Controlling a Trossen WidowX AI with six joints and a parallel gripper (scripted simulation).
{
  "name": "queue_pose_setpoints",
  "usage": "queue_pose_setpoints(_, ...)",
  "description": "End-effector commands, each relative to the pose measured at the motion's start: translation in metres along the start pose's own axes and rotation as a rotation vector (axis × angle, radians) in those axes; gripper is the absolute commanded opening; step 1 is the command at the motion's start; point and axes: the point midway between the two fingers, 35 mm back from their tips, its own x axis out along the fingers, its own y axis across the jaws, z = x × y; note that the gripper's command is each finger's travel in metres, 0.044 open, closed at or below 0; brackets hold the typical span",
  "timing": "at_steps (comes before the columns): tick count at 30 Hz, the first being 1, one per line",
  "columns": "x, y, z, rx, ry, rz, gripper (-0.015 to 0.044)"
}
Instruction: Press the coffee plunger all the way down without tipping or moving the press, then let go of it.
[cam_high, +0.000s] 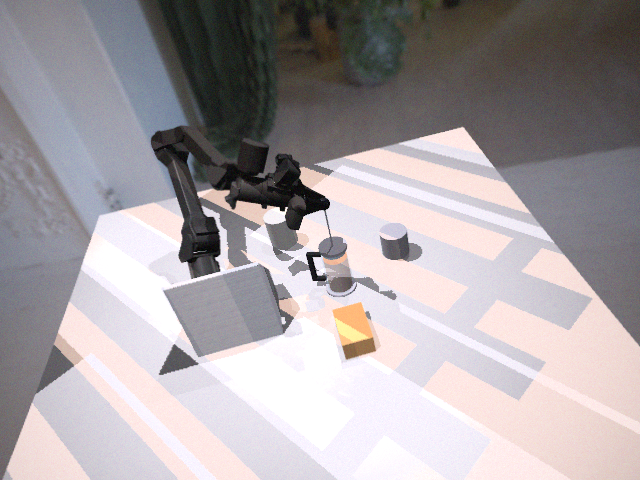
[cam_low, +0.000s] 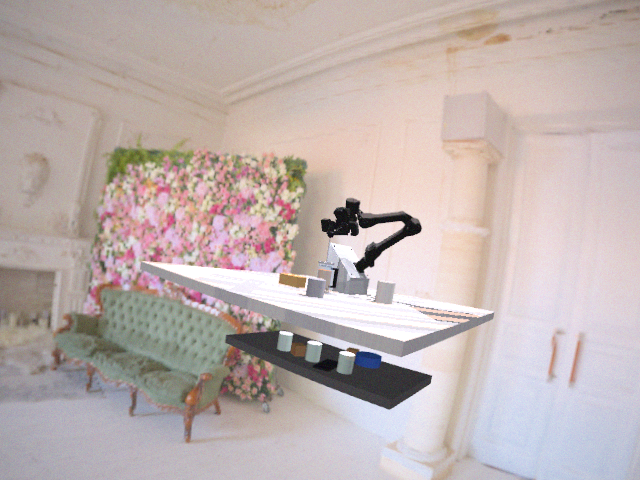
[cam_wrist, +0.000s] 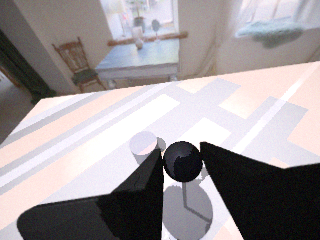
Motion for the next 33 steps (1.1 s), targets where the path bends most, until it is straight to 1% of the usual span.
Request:
queue_pose_setpoints(1, 0.008, -0.004, -0.014, 0.011, 0.022, -0.01, 0.012)
queue_pose_setpoints(33, 0.041, -0.01, -0.056, 0.01, 0.025, -0.014, 0.012)
